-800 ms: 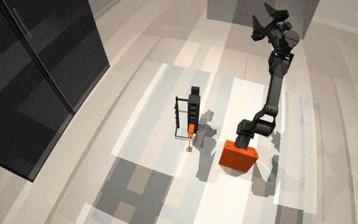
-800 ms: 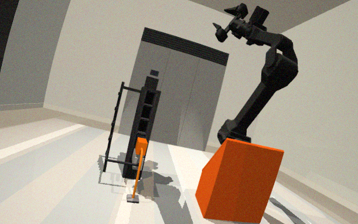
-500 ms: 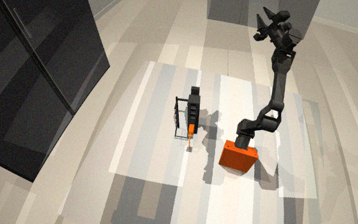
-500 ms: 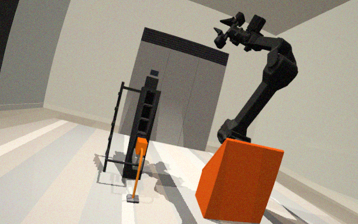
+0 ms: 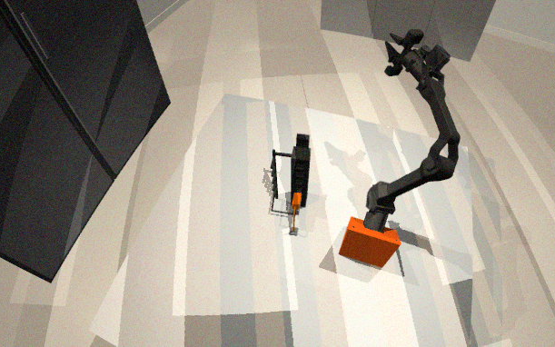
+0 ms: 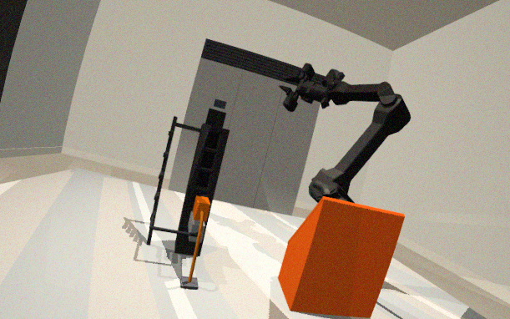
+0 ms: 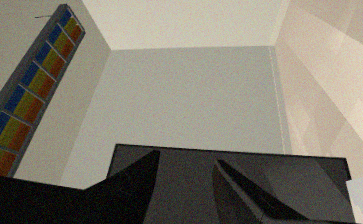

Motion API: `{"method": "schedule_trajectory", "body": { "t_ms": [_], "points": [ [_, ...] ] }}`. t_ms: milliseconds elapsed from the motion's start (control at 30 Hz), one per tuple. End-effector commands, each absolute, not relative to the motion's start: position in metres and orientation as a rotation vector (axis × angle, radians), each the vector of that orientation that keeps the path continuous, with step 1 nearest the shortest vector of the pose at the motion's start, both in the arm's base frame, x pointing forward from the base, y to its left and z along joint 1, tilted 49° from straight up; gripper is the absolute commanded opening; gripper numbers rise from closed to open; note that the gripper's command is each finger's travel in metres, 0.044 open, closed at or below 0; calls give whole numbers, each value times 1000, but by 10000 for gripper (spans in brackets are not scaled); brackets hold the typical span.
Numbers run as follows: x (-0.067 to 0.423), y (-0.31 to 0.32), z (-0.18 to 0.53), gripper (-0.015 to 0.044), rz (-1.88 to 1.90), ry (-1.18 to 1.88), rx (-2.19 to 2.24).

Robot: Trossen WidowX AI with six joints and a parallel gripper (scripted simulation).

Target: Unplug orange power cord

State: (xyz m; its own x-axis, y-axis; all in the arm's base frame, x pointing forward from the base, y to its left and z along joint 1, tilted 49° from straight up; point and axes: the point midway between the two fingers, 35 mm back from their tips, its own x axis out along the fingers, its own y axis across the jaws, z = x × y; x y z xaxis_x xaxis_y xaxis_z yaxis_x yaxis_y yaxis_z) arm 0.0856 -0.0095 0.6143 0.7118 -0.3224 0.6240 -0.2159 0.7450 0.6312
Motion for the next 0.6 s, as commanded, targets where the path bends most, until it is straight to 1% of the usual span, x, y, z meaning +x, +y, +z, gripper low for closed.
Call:
{"method": "schedule_trajectory", "body": {
  "t_ms": [0,133,267,400,567],
  "points": [
    [111,-50,601,160,-133,-719,756],
    [152,-88,578,160,-202,-591,740],
    [199,-112,546,160,-253,-435,696],
    [249,-122,506,160,-280,-256,619],
    [305,-116,454,160,-276,-36,490]
  ]
}}
